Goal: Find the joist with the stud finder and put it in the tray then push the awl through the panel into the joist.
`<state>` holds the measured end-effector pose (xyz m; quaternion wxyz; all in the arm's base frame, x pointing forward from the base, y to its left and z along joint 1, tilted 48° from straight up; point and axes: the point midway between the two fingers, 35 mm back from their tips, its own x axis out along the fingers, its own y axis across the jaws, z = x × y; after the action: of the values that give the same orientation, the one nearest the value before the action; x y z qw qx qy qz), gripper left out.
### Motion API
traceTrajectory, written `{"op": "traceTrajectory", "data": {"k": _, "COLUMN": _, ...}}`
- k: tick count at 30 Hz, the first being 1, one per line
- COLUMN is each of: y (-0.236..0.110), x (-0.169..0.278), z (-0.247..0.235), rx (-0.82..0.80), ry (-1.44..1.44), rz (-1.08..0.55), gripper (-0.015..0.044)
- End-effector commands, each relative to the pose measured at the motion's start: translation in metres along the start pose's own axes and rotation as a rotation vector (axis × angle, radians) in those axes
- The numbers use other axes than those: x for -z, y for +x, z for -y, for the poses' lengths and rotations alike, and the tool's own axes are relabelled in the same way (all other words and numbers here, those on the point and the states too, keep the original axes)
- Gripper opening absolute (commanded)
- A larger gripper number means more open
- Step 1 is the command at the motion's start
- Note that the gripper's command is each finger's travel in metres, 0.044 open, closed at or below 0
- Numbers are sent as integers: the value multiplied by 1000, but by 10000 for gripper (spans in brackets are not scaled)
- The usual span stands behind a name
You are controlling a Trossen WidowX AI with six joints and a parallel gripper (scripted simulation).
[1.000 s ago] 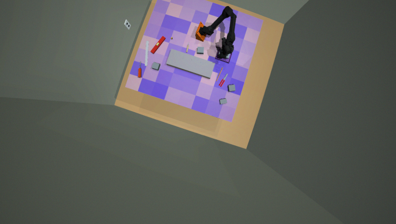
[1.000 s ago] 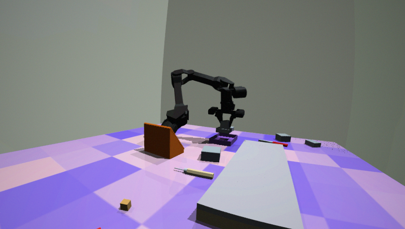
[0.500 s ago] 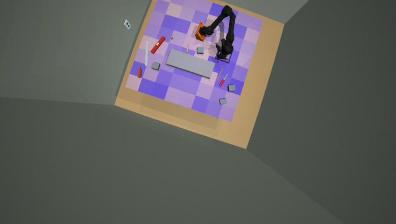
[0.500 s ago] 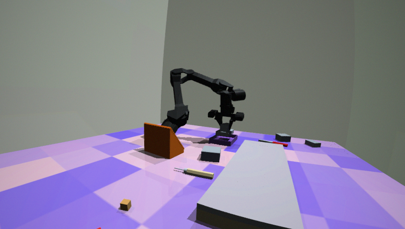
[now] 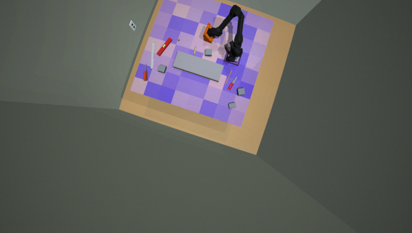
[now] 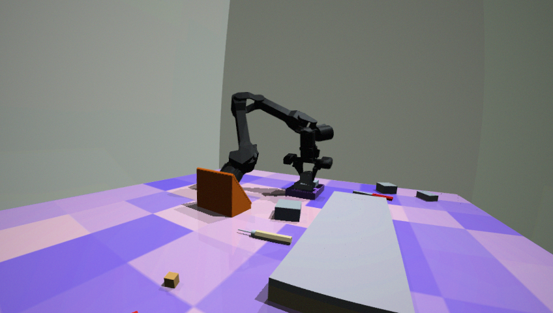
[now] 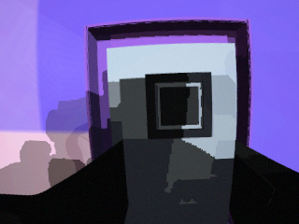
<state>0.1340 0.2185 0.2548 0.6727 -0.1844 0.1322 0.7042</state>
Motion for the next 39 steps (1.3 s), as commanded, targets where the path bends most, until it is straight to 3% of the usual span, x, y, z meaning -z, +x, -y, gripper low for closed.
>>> {"op": "traceTrajectory", "data": {"k": 1, "y": 5, "x": 2, "z": 0, "rx": 3, "ry": 3, "rz": 1, "gripper": 0}}
{"op": "traceTrajectory", "data": {"k": 14, "y": 20, "x": 4, "z": -1, "rx": 5, "ry": 6, "rz": 10, "gripper": 0}}
{"op": "traceTrajectory", "data": {"k": 26, "y": 18, "x": 4, "z": -2, "rx": 0, "ry": 3, "rz": 9, "gripper": 315}}
{"op": "traceTrajectory", "data": {"k": 31, "y": -5, "x": 3, "z": 3, "rx": -7, "ry": -5, "rz": -24, "gripper": 440}}
{"op": "traceTrajectory", "data": {"k": 39, "y": -72, "x": -20, "z": -2, "rx": -2, "ry": 8, "rz": 0, "gripper": 440}}
